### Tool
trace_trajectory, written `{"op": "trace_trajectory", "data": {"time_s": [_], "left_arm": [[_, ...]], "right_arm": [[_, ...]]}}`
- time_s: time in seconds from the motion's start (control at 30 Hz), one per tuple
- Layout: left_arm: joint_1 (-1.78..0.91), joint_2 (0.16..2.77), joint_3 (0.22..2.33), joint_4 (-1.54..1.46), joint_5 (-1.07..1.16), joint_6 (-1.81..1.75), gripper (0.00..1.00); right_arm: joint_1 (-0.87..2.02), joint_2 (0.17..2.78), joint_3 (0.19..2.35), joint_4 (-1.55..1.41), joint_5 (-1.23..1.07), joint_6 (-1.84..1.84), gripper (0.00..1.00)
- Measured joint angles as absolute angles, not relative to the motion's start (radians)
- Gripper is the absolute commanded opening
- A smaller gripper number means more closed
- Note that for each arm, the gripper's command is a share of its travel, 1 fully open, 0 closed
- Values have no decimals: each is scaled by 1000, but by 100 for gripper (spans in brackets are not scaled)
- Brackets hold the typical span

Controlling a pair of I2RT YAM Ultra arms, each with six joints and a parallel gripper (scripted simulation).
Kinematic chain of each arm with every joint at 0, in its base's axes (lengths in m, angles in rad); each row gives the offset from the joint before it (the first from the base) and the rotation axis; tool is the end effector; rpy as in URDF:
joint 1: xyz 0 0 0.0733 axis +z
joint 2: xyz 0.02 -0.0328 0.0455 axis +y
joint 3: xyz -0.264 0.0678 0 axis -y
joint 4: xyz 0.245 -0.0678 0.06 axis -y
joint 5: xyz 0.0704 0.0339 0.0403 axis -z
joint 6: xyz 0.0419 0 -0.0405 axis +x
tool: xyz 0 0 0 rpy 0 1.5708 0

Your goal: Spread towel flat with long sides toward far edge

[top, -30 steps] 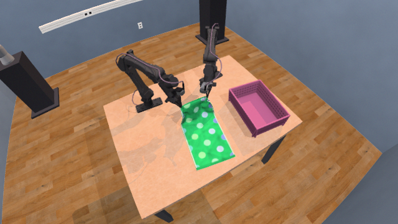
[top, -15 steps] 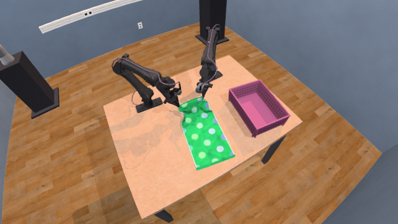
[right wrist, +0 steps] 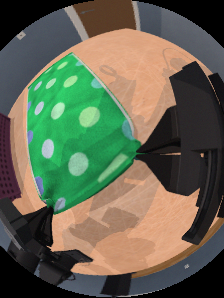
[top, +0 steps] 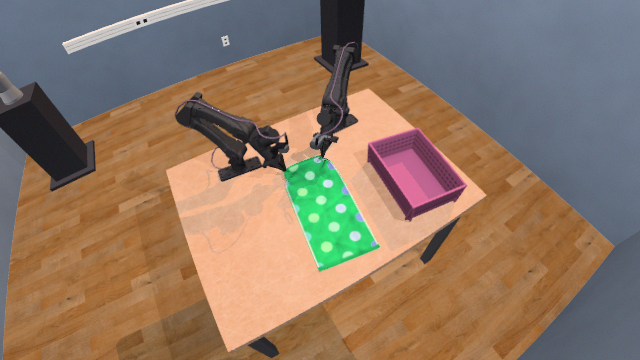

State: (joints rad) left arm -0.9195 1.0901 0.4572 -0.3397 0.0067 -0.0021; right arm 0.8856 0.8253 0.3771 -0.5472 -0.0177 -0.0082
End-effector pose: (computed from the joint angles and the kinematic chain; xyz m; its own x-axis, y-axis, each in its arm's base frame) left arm 0.1183 -0.1538 0.1634 -0.5026 0.6559 -0.5631 0.7965 0.6046 -0.0067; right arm 0.0926 0.1163 0.1664 -0.5245 -0.6547 -0.5443 -0.7846 0.6199 0.0104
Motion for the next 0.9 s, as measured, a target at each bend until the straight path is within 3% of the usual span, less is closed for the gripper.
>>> {"op": "trace_trajectory", "data": {"time_s": [0.9], "left_arm": [[-1019, 1043, 282, -194, 1, -2, 0]], "right_arm": [[1028, 918, 334, -543, -15, -8, 0]]}}
